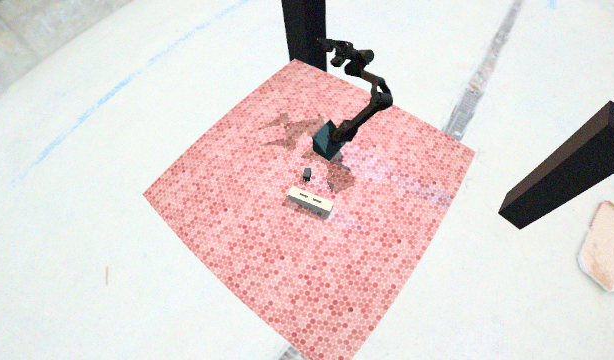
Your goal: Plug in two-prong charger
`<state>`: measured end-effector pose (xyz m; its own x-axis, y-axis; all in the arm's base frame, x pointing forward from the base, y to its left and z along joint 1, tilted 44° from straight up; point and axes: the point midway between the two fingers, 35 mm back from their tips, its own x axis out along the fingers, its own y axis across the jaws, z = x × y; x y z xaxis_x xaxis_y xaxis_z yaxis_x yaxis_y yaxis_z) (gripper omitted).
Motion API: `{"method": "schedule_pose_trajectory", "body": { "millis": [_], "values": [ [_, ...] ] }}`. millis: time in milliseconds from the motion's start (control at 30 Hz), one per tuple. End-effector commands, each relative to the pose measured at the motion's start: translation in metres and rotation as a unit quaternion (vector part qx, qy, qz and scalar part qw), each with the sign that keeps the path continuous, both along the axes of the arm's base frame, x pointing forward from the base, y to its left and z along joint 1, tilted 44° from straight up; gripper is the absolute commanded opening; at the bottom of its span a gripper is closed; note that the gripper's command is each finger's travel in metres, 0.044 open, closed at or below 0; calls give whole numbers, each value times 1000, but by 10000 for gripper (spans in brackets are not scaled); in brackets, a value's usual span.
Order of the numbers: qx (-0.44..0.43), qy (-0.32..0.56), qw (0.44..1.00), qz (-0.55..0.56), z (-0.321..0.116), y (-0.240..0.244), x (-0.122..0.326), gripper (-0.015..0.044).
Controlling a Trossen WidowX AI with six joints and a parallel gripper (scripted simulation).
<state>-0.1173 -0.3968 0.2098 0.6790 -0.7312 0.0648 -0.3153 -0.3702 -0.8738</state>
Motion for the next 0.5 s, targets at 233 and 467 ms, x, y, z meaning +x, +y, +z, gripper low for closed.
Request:
{"method": "schedule_pose_trajectory", "body": {
  "millis": [233, 467],
  "values": [
    [43, -43, 998, 8, -5, -9, 14, 440],
    [100, -88, 991, 30, -12, -22, 42, 440]
  ]
}}
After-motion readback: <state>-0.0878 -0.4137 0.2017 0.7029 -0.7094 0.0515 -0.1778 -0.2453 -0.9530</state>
